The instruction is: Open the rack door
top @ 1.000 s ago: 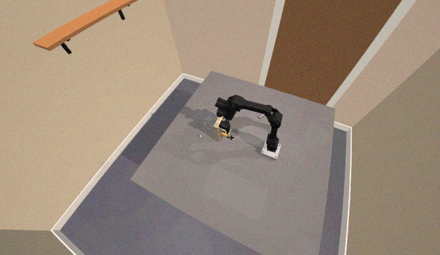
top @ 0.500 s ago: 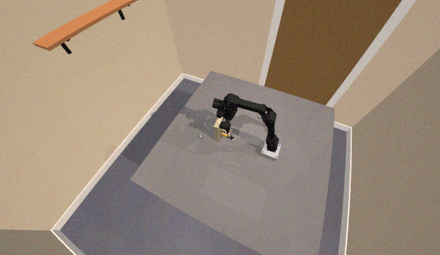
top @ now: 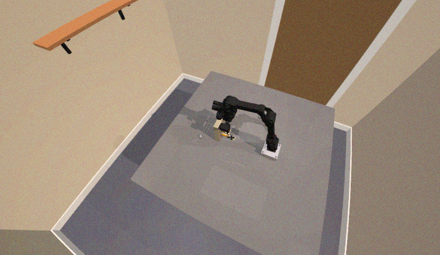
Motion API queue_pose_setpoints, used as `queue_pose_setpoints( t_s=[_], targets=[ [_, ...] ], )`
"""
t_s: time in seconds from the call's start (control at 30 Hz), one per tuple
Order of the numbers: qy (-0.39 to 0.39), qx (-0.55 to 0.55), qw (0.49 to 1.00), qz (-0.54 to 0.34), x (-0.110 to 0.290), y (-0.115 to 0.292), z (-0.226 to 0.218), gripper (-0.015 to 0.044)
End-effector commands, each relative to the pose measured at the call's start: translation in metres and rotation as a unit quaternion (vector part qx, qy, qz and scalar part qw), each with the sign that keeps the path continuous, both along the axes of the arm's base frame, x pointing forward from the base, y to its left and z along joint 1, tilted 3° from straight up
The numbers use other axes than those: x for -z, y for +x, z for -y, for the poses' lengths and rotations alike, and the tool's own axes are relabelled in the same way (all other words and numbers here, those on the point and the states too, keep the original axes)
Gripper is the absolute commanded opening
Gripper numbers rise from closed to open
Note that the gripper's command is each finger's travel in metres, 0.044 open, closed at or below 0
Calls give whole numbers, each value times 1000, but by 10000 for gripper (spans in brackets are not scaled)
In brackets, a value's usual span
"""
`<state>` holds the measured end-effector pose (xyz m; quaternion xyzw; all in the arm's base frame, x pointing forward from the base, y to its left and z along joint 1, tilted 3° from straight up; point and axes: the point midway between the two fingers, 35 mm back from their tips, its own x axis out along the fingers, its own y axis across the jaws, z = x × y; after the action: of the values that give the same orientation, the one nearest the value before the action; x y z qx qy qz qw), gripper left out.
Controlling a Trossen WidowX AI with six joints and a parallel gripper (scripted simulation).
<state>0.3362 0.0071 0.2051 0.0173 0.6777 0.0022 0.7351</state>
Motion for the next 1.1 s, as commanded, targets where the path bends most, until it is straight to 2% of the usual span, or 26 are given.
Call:
queue_pose_setpoints(
  t_s=[0.0, 0.9, 1.07],
  targets=[
    [3, 2, 1000, -1, 7, 1, -1, 282],
    [3, 2, 1000, -9, 48, 2, -2, 282],
    [3, 2, 1000, -9, 48, 2, -2, 151]
  ],
)
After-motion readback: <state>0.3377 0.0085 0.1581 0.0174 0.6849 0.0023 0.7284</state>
